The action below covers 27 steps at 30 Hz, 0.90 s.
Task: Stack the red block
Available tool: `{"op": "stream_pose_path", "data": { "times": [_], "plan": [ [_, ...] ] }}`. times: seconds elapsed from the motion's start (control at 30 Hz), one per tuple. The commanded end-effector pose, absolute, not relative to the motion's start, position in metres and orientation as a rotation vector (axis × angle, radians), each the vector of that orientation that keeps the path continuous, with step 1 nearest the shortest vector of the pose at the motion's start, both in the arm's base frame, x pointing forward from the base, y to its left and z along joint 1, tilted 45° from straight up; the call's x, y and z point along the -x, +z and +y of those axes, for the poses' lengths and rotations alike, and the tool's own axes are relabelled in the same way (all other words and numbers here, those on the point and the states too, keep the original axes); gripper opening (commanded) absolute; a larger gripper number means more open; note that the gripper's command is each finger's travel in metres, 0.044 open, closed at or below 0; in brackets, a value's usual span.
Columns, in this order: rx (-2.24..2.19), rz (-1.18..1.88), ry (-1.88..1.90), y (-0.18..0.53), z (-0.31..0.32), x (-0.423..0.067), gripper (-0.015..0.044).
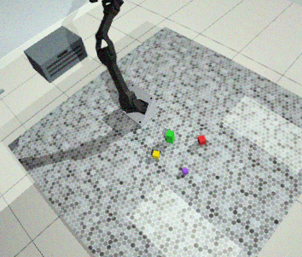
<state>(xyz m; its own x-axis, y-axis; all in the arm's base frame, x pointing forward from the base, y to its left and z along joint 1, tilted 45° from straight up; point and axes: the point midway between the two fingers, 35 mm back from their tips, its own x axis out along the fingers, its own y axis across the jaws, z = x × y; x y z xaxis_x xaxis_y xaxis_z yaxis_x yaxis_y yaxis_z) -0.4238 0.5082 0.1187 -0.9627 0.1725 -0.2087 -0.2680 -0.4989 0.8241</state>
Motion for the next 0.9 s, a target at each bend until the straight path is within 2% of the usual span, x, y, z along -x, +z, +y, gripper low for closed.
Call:
{"op": "stream_pose_path", "data": {
  "times": [0.0,0.23,0.5,0.87],
  "plan": [
    [0.113,1.423,2.315,0.104,0.547,0.366,0.0440],
    [0.072,1.466,2.041,0.082,0.584,0.280,0.0440],
    [-0.009,1.518,1.616,0.047,0.612,0.152,0.0440],
    [-0.092,1.497,0.978,-0.003,0.588,-0.045,0.0440]
  ]
}}
